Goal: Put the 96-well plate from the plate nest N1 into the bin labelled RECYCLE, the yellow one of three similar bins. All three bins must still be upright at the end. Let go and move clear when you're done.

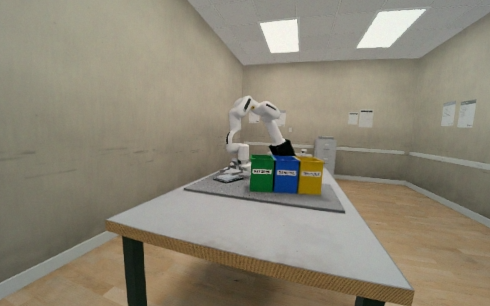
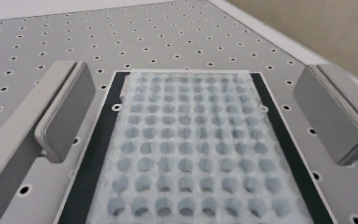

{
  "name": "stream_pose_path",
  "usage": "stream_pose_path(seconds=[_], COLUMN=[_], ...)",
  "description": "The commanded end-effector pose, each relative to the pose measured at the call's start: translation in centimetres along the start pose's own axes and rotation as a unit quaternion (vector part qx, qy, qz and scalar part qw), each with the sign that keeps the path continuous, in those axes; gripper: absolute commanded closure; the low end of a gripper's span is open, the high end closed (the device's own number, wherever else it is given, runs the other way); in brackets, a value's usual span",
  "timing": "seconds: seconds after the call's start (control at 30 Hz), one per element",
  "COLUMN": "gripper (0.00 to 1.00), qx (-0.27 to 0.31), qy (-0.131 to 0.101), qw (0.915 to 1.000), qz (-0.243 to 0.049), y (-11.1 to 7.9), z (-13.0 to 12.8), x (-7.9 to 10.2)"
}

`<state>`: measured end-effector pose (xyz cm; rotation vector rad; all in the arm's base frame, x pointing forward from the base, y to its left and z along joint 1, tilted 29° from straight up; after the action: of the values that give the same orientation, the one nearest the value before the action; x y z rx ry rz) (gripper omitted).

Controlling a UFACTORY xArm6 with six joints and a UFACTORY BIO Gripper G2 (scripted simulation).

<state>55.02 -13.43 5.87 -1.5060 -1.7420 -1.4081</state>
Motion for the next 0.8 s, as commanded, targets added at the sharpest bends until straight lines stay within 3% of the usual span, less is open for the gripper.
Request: stream_pose_path(seconds=[0.0, 0.77], gripper=[0.63, 0.63], qx=[0.000, 0.000], qy=[0.000, 0.000], qw=[1.0000, 1.0000], qz=[-0.001, -0.001], y=[0.1, 0.1], z=[0.0, 0.2], x=[-0.2, -1.5])
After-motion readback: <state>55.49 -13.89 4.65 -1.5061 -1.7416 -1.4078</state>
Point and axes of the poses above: the point midway between the two finger pads, its own y axis out along the fingers, its own z axis across the jaws, x = y × z, the point moved 10 cm from there along -y, back along the fingers, and after that the axes turned 8 degrees about -y, right-handed, at the moved point
